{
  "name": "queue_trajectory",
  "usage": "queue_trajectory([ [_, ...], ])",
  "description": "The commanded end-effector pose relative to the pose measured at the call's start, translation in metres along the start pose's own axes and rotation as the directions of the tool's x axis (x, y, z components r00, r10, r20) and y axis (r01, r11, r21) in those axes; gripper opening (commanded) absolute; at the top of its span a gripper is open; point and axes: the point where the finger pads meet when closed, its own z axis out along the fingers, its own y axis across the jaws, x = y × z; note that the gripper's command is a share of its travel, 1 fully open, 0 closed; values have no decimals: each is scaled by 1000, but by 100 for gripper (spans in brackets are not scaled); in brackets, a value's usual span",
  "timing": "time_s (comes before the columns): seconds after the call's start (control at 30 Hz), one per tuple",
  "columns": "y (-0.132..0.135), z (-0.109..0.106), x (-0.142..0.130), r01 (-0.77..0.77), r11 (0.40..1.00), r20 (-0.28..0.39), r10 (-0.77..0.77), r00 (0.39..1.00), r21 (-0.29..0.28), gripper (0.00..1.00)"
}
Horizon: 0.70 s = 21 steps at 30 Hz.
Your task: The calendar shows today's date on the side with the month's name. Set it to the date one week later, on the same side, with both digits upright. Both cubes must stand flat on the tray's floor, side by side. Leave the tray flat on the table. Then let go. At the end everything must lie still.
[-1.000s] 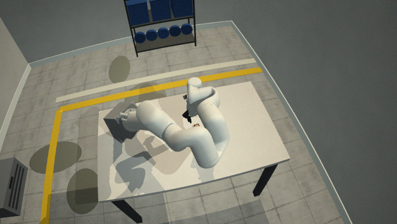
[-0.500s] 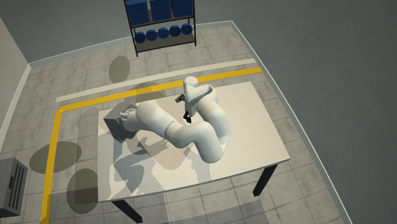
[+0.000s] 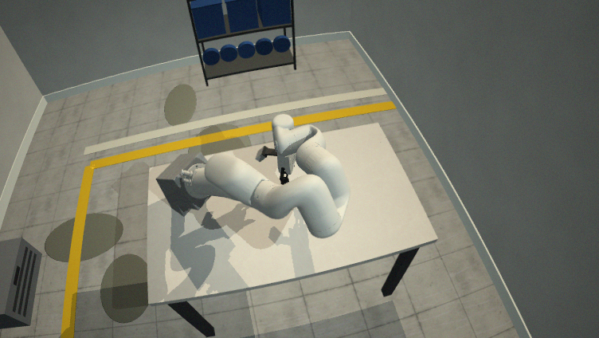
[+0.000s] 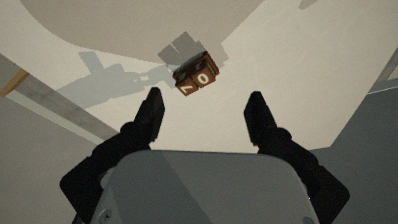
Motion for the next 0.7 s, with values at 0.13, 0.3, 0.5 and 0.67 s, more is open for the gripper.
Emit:
queue_trajectory([
  [0.13, 4, 2, 13, 270, 963, -6, -270, 963, -3, 100],
  [0.3, 5, 3, 19, 402, 915, -6, -402, 915, -3, 100],
  [0.5, 7, 4, 27, 549, 836, -5, -549, 836, -4, 100],
  [0.67, 7, 5, 32, 620, 784, -5, -620, 784, -4, 100],
])
